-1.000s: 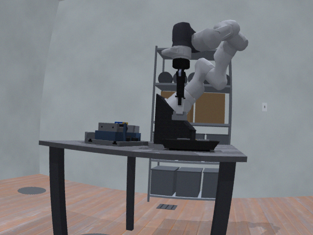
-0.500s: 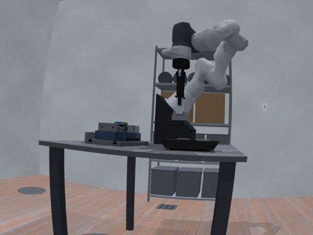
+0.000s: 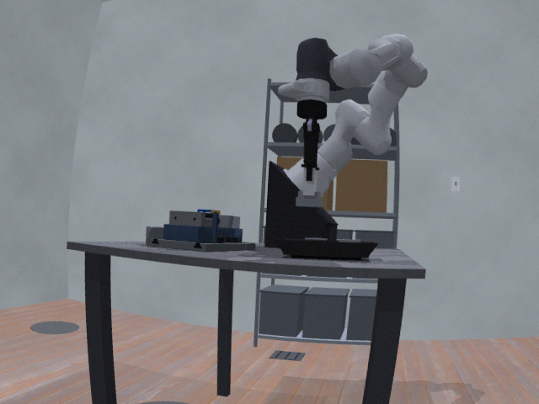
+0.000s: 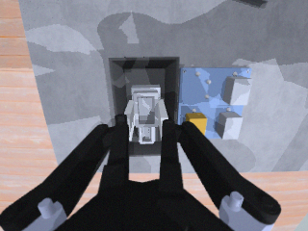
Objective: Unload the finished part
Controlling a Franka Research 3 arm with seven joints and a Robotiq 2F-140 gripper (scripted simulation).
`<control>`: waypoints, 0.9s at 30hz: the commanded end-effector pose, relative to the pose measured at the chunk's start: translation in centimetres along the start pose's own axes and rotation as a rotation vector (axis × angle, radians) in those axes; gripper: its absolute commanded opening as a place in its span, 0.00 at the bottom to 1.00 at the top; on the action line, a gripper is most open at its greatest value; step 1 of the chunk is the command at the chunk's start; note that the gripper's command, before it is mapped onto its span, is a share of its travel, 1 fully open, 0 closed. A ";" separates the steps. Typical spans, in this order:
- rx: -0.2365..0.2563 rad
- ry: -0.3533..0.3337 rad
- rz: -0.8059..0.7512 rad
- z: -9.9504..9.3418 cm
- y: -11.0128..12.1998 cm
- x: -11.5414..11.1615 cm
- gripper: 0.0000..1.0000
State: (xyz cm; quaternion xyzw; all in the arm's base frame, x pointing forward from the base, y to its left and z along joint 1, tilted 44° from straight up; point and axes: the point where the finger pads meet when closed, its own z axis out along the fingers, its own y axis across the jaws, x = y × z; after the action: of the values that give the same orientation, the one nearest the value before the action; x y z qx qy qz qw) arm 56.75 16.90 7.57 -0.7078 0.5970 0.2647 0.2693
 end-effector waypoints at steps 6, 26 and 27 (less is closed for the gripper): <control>0.006 0.003 0.011 -0.5 -0.4 0.1 0.00; 0.006 0.003 0.011 -0.7 -0.5 0.1 0.00; 0.006 0.003 0.011 -0.7 -0.5 0.1 0.00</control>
State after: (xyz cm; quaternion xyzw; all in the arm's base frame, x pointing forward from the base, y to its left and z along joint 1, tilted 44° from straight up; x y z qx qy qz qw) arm 57.19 16.71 7.94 -0.7059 0.5994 0.2636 0.2699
